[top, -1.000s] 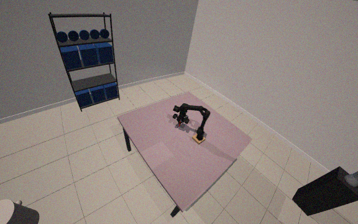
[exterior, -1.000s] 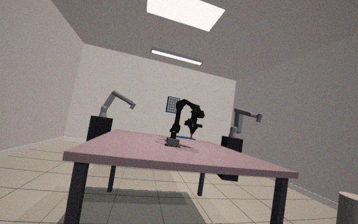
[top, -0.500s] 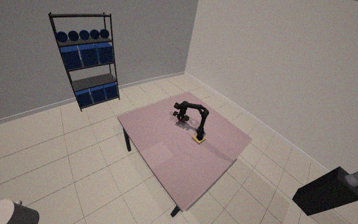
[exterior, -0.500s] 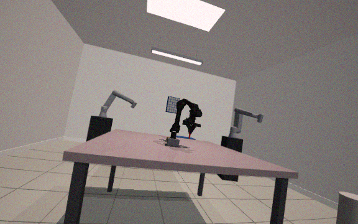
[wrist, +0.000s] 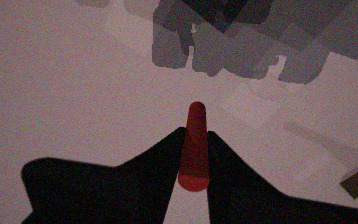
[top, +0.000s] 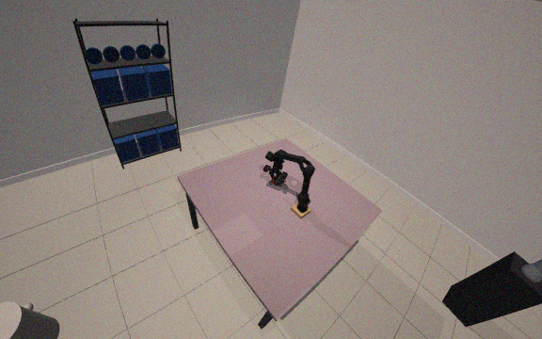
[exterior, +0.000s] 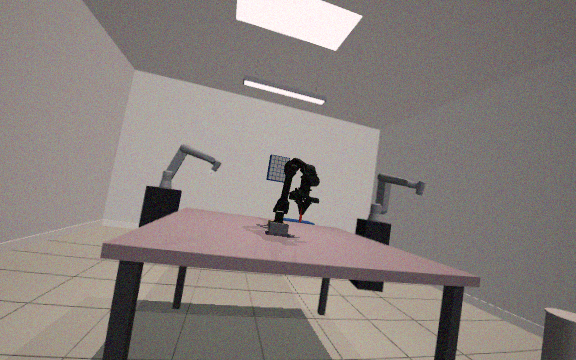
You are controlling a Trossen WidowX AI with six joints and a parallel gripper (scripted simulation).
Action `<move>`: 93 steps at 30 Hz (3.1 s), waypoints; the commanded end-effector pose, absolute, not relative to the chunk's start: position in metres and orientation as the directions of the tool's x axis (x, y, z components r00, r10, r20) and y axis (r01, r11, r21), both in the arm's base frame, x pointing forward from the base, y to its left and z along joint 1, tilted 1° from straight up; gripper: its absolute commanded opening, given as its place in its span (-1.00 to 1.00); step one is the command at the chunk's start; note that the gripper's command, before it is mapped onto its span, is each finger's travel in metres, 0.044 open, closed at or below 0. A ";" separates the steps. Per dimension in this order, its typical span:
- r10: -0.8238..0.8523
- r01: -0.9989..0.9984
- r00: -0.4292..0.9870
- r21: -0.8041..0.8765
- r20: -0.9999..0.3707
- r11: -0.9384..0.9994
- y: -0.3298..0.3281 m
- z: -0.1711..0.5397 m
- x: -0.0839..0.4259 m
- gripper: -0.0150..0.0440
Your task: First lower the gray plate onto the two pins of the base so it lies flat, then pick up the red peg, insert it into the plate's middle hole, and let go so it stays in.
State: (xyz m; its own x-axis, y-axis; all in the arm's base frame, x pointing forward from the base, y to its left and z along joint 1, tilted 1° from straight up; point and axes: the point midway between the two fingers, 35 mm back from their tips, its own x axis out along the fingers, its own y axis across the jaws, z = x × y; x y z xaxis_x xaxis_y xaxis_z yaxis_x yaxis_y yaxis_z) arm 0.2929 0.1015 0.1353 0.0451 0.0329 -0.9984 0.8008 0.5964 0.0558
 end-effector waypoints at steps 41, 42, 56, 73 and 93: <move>0.020 0.795 0.043 0.047 -0.999 0.604 -0.015 0.134 0.358 -0.49; 0.020 0.795 0.043 0.047 -0.999 0.604 -0.015 0.134 0.358 -0.49; 0.020 0.795 0.043 0.047 -0.999 0.604 -0.015 0.134 0.358 -0.49; 0.016 0.798 0.045 0.046 -0.999 0.601 -0.015 0.134 0.358 -0.49; 0.017 0.796 0.043 0.045 -0.999 0.604 -0.014 0.118 0.359 -0.49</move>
State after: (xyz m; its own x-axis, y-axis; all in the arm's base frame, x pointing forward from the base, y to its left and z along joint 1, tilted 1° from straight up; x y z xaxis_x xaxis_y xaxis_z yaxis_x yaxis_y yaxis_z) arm 0.3584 -0.0138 0.1178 0.0426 0.0160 -0.9990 0.7955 0.6044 0.0436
